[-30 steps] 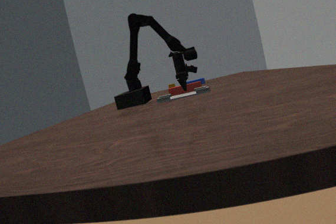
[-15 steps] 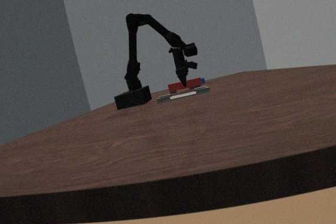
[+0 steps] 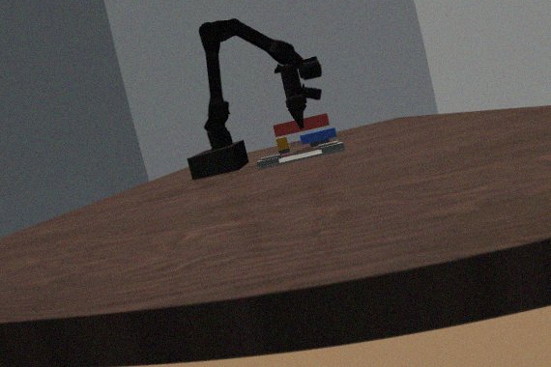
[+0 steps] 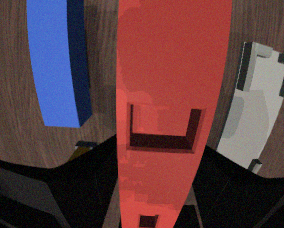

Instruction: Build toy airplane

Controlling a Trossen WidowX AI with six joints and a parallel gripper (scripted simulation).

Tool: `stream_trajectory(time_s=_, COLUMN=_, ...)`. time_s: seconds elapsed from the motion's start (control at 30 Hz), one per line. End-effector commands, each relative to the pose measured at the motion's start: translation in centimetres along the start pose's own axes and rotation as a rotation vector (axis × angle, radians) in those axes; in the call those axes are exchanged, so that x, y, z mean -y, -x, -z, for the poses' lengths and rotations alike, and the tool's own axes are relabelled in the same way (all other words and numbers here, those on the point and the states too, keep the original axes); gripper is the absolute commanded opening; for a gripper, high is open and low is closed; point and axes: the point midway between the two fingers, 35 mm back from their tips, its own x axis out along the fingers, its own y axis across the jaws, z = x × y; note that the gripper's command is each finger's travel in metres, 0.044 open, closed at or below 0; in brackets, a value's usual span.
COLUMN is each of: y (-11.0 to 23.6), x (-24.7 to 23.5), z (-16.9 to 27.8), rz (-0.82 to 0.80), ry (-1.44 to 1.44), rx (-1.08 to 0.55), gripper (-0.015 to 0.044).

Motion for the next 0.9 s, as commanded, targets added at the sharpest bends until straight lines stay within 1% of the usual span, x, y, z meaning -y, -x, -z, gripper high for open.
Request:
stream_trajectory(time_s=0.0, y=1.2, x=0.0, z=0.0, rz=-0.004, ry=-0.005, rx=0.006, gripper=0.0000)
stream_trajectory(time_s=0.53, y=6.1, x=0.1, z=0.8, rz=-0.004, ry=-0.005, rx=0.005, gripper=0.0000)
stream_trajectory(time_s=0.63, y=6.0, x=0.3, z=0.8, rz=-0.004, ry=-0.005, rx=0.005, gripper=0.0000)
stream_trajectory(time_s=0.87, y=5.2, x=2.4, z=0.4, rz=-0.003, ry=-0.004, rx=0.006, gripper=0.0000)
